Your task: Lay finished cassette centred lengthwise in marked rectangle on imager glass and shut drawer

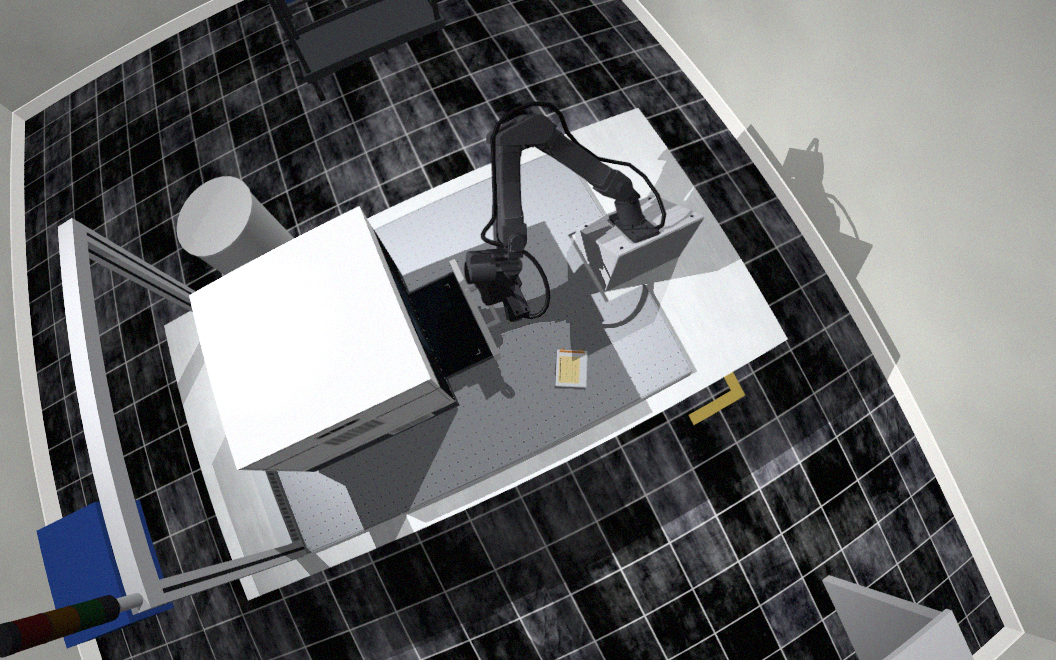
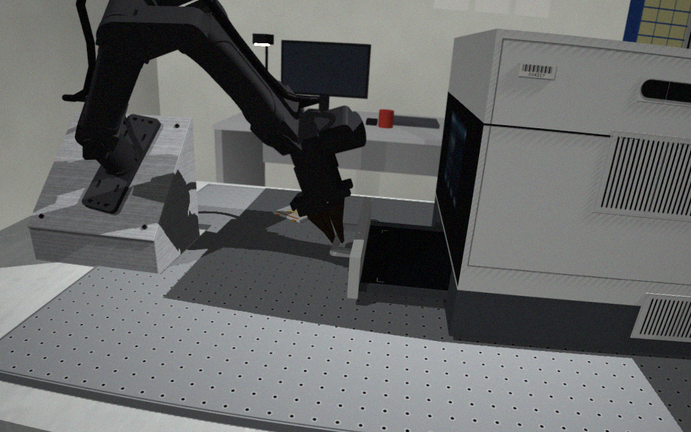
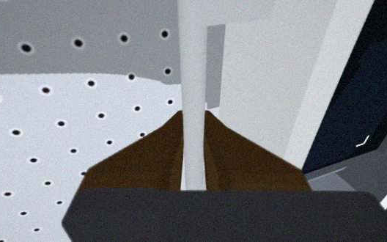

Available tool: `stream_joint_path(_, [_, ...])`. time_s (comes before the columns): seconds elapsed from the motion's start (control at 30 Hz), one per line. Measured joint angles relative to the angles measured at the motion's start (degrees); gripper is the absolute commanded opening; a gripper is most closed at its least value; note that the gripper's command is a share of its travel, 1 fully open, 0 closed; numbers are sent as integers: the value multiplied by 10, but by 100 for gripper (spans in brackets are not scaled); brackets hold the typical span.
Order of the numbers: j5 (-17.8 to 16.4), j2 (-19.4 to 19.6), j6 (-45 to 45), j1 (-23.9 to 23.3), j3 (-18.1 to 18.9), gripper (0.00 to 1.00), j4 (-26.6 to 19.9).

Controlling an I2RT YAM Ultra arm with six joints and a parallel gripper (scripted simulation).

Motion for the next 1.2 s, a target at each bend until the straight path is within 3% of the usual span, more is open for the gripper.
stream_joint_path(0.53, [5,-22,9,5,-47,0,15])
stream_joint_path(1.2, [7,-22,9,6,-49,0,17])
